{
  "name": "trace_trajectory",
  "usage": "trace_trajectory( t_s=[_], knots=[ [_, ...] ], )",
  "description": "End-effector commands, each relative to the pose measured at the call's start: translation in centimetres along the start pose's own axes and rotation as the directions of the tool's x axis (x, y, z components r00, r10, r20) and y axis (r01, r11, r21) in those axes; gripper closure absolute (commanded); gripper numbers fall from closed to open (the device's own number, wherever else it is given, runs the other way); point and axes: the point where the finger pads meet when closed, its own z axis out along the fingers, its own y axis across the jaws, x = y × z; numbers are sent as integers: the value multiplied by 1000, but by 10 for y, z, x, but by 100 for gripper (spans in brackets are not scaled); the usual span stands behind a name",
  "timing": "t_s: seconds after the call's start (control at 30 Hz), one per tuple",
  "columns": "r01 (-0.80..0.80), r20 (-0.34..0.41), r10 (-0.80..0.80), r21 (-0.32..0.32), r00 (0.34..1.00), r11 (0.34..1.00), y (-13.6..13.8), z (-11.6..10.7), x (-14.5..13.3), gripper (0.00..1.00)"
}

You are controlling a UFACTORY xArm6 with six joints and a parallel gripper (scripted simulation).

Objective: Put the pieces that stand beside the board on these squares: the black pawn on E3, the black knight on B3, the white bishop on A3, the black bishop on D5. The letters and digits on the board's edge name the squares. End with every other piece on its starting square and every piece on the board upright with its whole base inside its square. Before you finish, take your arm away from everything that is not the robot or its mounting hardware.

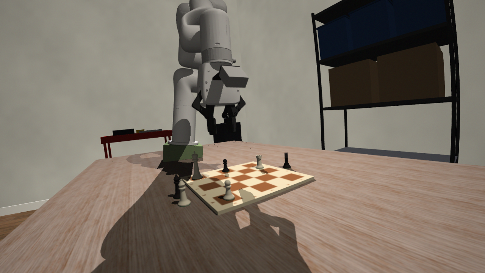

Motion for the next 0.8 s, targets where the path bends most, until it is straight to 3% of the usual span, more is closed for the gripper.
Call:
trace_trajectory(
  t_s=[0.0, 0.77],
  knots=[
    [0, -3, 0, 0, 1000, 1000, 0, -2, 1, 0],
    [-23, -3, 23, 0, 1000, 1000, -4, -3, 4, 0]
  ],
)
